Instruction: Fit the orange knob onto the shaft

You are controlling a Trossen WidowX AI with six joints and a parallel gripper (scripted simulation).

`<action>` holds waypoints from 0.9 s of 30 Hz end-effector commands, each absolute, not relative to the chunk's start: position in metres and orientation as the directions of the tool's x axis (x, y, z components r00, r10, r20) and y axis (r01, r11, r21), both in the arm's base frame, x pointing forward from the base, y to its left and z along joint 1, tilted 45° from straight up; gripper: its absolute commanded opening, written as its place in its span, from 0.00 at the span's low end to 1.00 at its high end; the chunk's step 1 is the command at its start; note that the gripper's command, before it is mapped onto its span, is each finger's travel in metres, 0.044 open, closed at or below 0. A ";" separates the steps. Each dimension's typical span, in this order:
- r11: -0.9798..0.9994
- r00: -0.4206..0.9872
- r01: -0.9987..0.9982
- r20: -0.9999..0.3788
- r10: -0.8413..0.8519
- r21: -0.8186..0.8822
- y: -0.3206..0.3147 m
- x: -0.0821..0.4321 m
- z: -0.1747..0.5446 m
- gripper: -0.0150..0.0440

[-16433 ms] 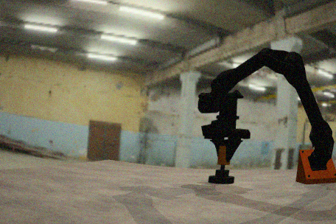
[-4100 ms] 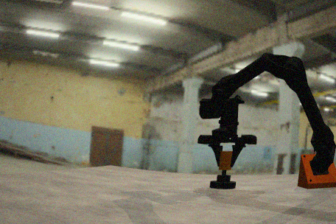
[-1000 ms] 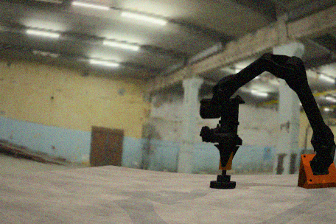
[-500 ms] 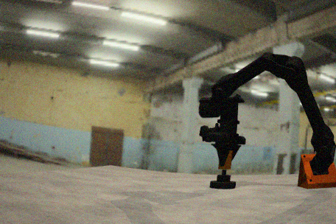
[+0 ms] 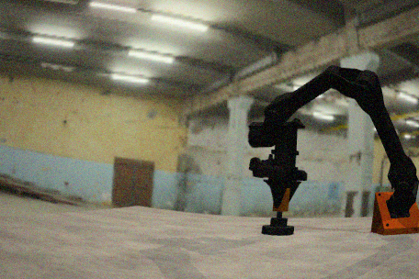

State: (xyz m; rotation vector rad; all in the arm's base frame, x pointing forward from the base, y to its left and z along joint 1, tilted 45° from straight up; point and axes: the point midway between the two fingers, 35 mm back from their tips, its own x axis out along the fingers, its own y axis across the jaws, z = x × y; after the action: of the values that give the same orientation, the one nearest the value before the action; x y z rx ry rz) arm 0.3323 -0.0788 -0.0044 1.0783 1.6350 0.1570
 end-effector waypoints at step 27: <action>0.578 0.039 0.545 -0.708 0.706 0.607 -0.079 0.331 -0.008 0.25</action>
State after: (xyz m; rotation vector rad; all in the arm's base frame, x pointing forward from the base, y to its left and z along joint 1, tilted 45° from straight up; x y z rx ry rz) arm 0.3307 -0.0792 -0.0078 1.0750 1.6311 0.1626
